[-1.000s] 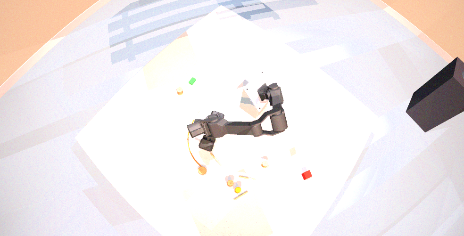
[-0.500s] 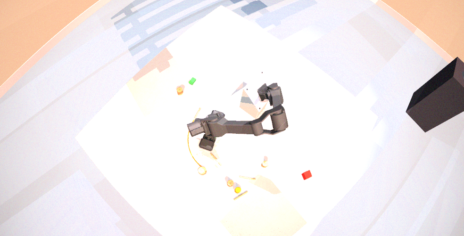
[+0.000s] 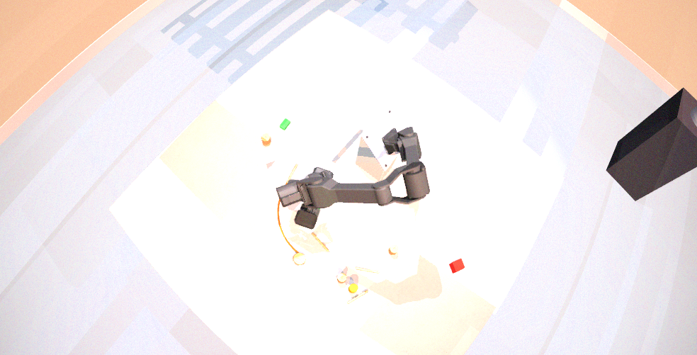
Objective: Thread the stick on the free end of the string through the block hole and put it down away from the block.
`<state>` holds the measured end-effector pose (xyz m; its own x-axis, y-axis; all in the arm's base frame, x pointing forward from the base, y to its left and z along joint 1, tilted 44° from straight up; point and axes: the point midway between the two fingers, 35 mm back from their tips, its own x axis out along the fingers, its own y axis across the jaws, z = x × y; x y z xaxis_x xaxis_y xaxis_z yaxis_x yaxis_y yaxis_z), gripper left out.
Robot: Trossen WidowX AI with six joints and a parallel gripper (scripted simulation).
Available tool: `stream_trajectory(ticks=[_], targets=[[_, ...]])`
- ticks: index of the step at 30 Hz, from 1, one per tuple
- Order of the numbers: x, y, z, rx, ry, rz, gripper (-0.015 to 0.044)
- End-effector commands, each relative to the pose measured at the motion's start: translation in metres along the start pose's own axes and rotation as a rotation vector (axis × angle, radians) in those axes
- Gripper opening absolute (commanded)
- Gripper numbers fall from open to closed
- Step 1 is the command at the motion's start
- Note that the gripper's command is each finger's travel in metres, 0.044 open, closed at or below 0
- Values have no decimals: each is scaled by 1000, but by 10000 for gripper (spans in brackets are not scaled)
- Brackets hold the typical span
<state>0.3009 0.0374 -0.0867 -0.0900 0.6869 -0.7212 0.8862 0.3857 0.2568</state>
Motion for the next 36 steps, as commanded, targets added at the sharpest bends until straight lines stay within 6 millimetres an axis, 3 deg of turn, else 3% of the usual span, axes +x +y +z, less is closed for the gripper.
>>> stream_trajectory(ticks=[1, 36], targets=[[-1, 1, 1, -5, -17, -3, 0], [14, 0, -31, 0, -566, -18, 0]])
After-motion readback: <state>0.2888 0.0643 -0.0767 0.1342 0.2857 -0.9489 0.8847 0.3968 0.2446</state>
